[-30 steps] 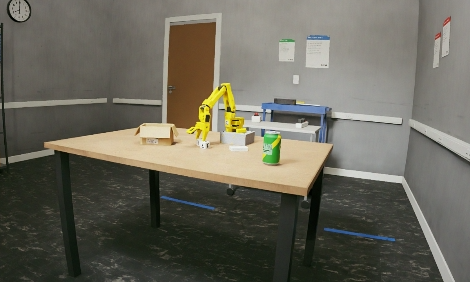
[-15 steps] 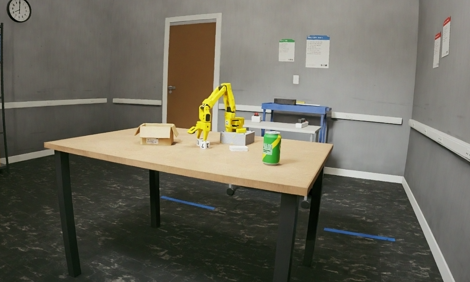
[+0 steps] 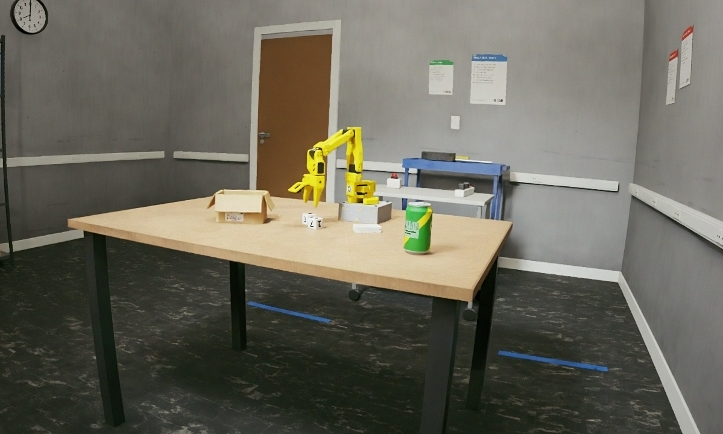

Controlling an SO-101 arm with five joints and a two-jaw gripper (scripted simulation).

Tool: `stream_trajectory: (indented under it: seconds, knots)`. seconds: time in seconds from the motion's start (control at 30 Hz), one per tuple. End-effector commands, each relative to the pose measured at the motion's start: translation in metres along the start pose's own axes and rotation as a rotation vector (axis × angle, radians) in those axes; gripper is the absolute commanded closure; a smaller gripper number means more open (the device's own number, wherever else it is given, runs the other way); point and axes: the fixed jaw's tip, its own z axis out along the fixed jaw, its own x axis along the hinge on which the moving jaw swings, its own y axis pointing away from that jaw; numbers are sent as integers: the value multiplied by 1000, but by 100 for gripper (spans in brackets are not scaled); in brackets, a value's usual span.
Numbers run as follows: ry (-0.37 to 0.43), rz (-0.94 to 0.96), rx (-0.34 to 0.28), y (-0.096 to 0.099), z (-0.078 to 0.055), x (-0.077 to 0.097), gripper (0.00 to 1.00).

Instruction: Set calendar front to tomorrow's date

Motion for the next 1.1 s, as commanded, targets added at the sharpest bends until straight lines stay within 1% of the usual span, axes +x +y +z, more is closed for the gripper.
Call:
stream_trajectory:
  seconds: [0.0,0.83,0.97,1.07]
  knots:
    - [-25,-3,-1,2,-12,-3,64]
    - [-27,-3,-1,2,-13,-3,64]
    - [-54,-3,-1,2,-18,-6,64]
    - [-107,-3,-1,2,-26,-10,64]
